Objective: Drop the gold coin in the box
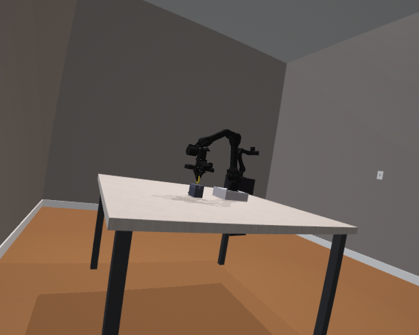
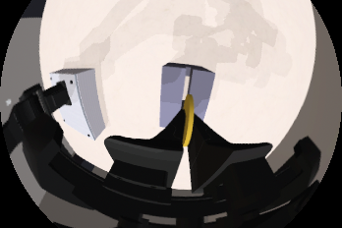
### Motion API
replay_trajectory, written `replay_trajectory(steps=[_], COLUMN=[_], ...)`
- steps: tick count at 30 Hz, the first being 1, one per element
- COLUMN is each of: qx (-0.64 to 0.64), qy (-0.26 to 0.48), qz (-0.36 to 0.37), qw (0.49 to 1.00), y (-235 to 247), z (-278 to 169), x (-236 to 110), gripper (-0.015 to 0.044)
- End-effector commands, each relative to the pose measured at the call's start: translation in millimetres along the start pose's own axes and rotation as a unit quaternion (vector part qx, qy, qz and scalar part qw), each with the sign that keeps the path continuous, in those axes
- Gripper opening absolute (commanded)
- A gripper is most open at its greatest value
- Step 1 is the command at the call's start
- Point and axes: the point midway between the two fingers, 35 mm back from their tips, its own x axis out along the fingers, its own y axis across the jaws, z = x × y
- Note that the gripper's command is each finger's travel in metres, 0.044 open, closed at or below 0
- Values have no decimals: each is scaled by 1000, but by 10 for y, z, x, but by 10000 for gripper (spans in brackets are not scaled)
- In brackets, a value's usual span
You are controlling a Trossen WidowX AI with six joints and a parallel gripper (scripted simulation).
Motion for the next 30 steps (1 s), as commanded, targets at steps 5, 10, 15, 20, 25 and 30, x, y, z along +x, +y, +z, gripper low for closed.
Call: replay_trajectory(steps=[5,10,15,20,25,30], qx=[-1,-1,0,0,0,0], qy=[0,0,0,0,0,0], qz=[1,1,0,0,0,0], qw=[1000,1000,1000,1000,1000,1000], y=[4,2,0,0,0,0], z=[-2,-1,-1,-1,-1,-1], x=[48,73,68,68,68,61], gripper=[0,0,26,157,161,187])
